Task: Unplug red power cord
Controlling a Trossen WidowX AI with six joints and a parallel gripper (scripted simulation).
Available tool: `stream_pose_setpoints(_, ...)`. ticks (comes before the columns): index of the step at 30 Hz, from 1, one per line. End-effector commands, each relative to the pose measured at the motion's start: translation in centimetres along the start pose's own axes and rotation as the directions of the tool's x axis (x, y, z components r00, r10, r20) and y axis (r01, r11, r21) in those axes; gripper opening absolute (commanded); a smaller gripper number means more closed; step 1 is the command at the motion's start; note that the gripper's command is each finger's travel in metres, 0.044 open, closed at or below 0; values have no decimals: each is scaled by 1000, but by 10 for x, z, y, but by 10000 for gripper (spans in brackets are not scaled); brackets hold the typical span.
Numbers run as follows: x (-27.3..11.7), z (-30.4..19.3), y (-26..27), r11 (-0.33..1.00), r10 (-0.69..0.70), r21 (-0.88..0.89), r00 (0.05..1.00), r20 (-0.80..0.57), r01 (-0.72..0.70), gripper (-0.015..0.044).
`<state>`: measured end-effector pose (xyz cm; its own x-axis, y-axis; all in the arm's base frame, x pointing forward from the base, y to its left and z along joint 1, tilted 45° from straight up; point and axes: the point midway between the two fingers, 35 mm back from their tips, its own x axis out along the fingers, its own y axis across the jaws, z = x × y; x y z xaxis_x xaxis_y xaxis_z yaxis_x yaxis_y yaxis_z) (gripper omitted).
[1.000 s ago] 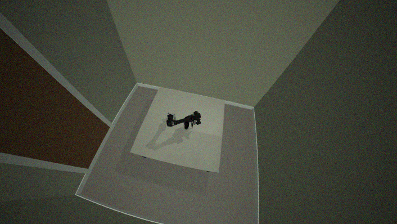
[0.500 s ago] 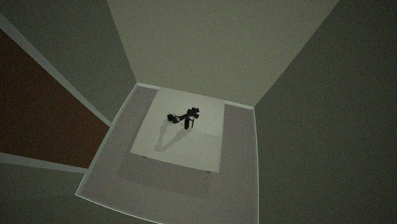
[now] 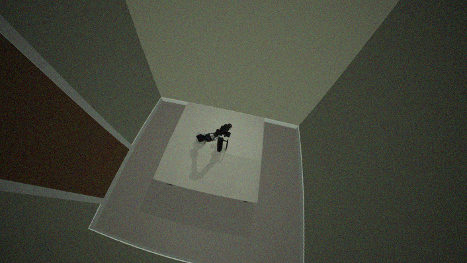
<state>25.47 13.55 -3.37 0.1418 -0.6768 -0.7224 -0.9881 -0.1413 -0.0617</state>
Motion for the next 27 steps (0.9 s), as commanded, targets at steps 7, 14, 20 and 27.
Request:
stream_pose_setpoints(7, 1, -6, 1, 1000, 3, -18, 1000, -16, -3, 160)
stream_pose_setpoints(14, 1, -17, 0, 1000, 3, -18, 1000, -17, -3, 160)
stream_pose_setpoints(20, 1, -27, 0, 1000, 3, -19, 1000, -18, -3, 160)
stream_pose_setpoints(27, 1, -39, 1, 1000, 3, -19, 1000, -19, -3, 160)
